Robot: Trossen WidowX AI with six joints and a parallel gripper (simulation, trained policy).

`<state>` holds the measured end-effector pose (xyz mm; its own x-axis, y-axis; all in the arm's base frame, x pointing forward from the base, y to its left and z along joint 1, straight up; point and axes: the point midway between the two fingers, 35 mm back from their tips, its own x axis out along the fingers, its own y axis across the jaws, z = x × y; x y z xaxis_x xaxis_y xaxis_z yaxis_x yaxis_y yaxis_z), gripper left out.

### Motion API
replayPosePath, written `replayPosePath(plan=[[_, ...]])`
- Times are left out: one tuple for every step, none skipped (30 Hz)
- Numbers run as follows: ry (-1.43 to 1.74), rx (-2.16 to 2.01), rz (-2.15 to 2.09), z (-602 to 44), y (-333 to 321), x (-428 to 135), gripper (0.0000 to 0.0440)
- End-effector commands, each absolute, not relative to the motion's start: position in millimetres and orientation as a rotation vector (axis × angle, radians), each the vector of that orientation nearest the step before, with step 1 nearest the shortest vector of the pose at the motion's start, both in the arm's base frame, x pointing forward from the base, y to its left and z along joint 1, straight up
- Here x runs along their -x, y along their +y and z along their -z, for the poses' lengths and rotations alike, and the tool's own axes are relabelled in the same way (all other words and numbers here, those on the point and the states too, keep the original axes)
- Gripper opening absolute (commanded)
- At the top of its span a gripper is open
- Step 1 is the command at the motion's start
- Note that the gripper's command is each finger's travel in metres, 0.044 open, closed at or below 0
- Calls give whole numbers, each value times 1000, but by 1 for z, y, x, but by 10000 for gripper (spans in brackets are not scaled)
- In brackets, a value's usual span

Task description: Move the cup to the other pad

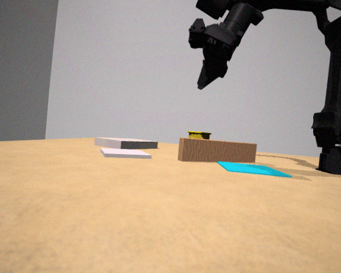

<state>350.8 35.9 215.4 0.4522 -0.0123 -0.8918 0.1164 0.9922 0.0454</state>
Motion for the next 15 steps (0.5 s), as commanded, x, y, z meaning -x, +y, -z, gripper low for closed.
replayPosePath(plan=[[1153,-82,90,-211,30,-350,138],[1168,-77,92,-210,29,-350,138],[1182,-71,94,-208,28,-349,137],[1197,-65,95,-207,26,-349,136],[1211,-59,96,-206,25,-349,135],[1226,-53,98,-204,23,-348,133],[1240,-47,99,-203,21,-348,131],[1254,-41,99,-201,20,-348,129],[1269,-34,100,-200,18,-347,127],[1283,-27,101,-198,16,-347,125],[1297,-21,101,-196,14,-347,124],[1312,-14,101,-195,12,-346,123],[1326,-8,101,-193,10,-346,122],[1340,-1,100,-191,8,-346,122],[1354,5,100,-189,6,-345,121]])
